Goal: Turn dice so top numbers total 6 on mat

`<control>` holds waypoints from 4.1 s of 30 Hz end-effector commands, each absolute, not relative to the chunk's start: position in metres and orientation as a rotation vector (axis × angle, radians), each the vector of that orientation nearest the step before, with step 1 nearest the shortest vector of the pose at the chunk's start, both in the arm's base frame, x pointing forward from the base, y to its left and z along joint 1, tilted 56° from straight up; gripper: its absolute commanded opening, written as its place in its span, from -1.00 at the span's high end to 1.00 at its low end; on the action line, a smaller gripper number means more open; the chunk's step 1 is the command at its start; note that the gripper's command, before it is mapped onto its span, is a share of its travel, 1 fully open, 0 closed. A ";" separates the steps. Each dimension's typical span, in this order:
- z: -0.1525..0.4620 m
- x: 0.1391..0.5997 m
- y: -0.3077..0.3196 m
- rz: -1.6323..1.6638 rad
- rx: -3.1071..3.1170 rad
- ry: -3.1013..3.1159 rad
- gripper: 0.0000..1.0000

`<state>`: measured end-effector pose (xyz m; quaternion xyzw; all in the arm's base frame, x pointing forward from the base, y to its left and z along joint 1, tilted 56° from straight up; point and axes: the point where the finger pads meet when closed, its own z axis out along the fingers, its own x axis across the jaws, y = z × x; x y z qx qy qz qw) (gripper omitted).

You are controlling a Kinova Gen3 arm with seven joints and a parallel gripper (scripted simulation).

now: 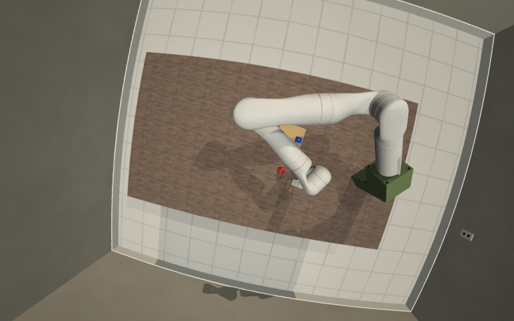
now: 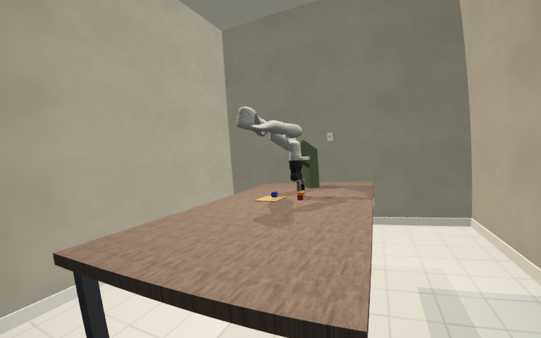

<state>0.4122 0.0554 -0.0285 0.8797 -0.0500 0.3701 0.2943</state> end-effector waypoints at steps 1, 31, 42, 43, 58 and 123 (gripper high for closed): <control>-0.028 0.412 0.056 0.986 2.343 -0.132 -0.74; -0.030 0.414 0.054 0.986 2.343 -0.132 -0.74; -0.040 0.425 0.045 0.986 2.343 -0.132 -0.74; -0.041 0.426 0.043 0.986 2.343 -0.132 -0.74; -0.048 0.435 0.036 0.986 2.343 -0.132 -0.74; -0.048 0.435 0.036 0.986 2.343 -0.132 -0.14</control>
